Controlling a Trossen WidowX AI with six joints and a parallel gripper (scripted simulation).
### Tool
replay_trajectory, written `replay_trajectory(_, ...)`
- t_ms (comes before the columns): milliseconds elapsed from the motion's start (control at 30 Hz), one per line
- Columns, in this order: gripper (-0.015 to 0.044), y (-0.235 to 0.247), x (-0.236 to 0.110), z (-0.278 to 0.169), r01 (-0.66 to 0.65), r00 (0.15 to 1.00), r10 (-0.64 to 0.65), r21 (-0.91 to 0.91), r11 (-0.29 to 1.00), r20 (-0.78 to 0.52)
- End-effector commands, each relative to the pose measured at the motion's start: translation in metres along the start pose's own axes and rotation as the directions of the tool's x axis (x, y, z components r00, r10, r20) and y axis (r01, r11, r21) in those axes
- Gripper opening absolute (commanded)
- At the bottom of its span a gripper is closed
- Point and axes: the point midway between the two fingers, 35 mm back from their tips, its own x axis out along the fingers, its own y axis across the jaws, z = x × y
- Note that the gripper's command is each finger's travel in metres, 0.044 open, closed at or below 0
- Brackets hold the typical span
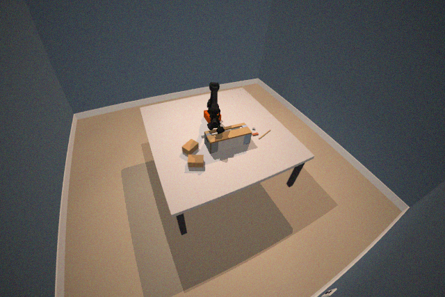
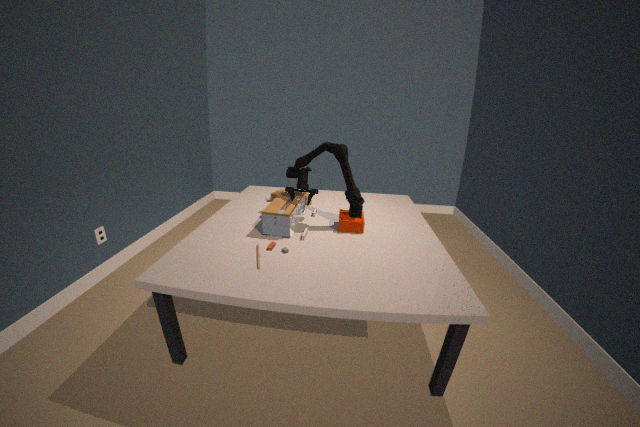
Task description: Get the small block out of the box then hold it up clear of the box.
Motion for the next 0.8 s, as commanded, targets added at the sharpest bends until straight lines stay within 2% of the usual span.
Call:
replay_trajectory(0,0.0400,0.001,0.003,-0.013,-0.006,1.000,0.006,-0.004,1.000,-0.002)
replay_trajectory(767,0.0400,0.001,0.021,-0.067,-0.006,1.000,0.006,-0.004,1.000,-0.008)
